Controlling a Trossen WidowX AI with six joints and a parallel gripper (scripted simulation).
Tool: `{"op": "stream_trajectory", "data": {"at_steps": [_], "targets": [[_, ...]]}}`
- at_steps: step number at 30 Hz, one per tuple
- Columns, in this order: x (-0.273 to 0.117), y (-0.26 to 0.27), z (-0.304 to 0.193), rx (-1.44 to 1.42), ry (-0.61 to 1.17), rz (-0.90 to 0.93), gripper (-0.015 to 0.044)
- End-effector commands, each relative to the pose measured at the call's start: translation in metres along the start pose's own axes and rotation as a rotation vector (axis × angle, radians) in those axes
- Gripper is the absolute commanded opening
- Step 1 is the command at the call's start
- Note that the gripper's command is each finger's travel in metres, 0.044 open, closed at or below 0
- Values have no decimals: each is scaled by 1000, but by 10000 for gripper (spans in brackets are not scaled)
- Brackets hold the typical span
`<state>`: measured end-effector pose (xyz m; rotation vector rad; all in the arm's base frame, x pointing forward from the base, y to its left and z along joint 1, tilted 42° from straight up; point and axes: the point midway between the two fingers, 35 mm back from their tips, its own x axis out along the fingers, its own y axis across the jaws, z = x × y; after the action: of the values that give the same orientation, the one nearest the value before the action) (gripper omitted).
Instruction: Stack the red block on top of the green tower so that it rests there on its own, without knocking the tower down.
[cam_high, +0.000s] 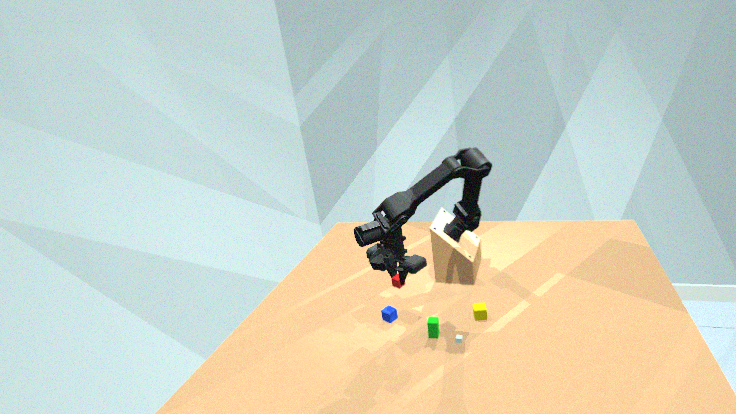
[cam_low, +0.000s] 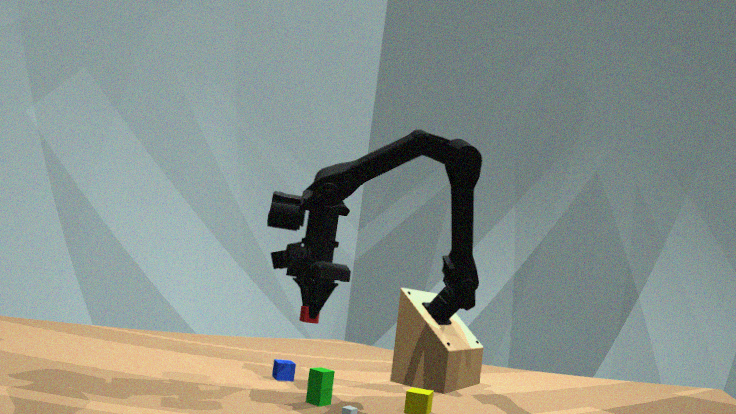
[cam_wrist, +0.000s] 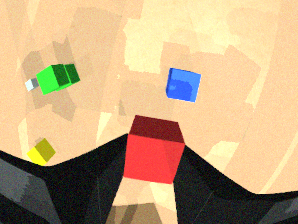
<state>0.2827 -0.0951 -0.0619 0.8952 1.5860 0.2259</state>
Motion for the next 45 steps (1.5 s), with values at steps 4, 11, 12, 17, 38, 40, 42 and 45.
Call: {"op": "stream_trajectory", "data": {"at_steps": [4, 11, 12, 17, 38, 40, 42, 45], "targets": [[-4, 46, 13, -13, -13, -2, 0], [-4, 99, 16, -2, -8, 14, 0], [-4, 107, 15, -1, -6, 16, 0], [-3, 126, 14, 2, -2, 24, 0], [60, 129, 13, 2, -1, 27, 0], [60, 129, 13, 2, -1, 27, 0], [60, 129, 13, 2, -1, 27, 0], [60, 129, 13, 2, -1, 27, 0]]}}
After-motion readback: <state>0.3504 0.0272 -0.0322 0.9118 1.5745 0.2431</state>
